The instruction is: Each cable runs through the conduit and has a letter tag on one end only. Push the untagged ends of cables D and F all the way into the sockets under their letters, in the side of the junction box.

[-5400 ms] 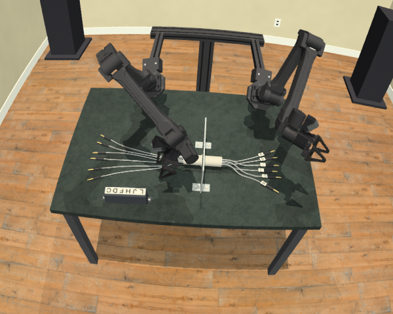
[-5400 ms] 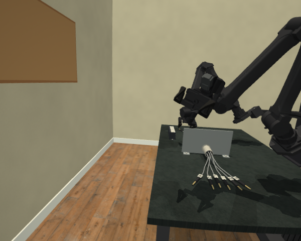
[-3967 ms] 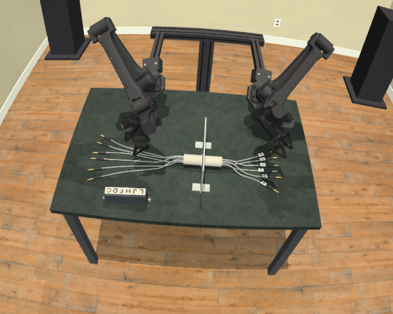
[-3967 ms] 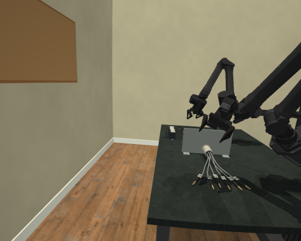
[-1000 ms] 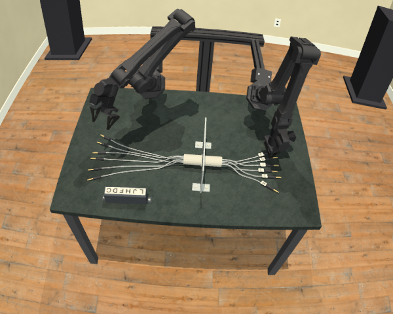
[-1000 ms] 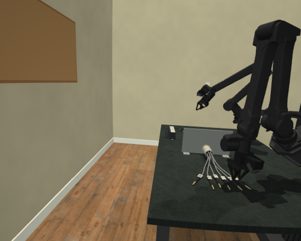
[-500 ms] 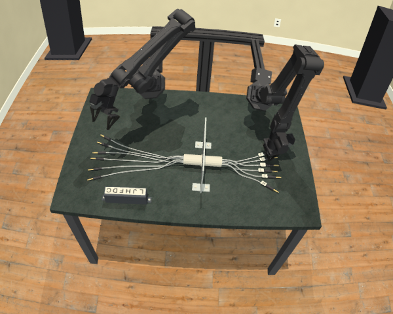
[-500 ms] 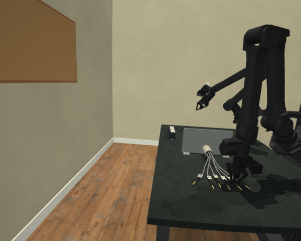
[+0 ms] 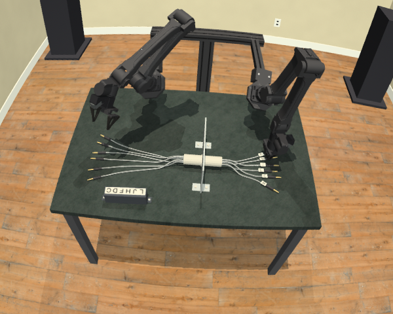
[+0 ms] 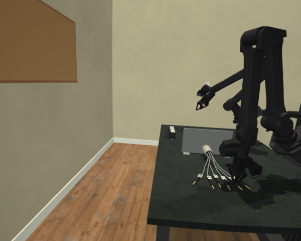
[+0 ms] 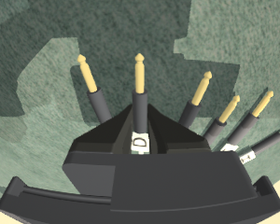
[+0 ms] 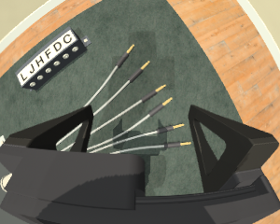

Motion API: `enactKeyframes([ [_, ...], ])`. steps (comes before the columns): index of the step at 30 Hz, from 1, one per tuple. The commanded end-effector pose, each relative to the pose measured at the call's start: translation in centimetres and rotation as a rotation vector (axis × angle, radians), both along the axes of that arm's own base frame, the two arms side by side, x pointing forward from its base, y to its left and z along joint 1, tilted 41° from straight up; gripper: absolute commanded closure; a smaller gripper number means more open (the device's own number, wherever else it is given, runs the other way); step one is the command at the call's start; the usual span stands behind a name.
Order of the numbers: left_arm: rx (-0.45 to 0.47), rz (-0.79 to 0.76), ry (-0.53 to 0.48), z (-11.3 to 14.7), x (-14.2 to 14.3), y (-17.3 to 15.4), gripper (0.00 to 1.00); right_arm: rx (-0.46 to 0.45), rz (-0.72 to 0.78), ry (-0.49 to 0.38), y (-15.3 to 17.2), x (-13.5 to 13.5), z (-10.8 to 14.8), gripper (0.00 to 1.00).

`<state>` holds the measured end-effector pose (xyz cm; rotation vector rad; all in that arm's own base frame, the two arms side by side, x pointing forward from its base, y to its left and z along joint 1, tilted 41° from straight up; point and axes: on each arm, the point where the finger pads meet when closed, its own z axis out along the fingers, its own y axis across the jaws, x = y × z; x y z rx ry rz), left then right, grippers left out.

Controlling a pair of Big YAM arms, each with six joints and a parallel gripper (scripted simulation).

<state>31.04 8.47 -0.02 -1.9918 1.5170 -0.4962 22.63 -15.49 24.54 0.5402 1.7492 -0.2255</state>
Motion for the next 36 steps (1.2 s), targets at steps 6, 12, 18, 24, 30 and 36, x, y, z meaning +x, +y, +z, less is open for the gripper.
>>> enactKeyframes([
  [6, -0.008, 0.016, -0.019, 0.1, 0.0, 0.0, 0.92, -0.026, 0.004, -0.009, -0.1, 0.1, 1.5, 0.0],
  [12, -0.008, 0.016, -0.019, 0.1, 0.0, 0.0, 0.95, -0.026, 0.004, -0.009, -0.1, 0.1, 1.5, 0.0],
  [18, -0.003, 0.007, -0.011, 0.1, 0.0, 0.0, 0.95, -0.026, 0.004, -0.009, -0.1, 0.1, 1.5, 0.0],
  [24, 0.011, 0.03, -0.04, 1.0, 0.4, 0.9, 0.95, -0.026, 0.004, -0.009, -0.1, 0.1, 1.5, 0.0],
  [30, 0.017, 0.026, -0.038, 1.2, 0.5, 1.4, 0.95, -0.026, 0.004, -0.009, -0.1, 0.1, 1.5, 0.0],
  [36, 0.019, 0.03, -0.032, 1.4, 0.4, 2.4, 0.95, -0.026, 0.004, -0.009, -0.1, 0.1, 1.5, 0.0],
])
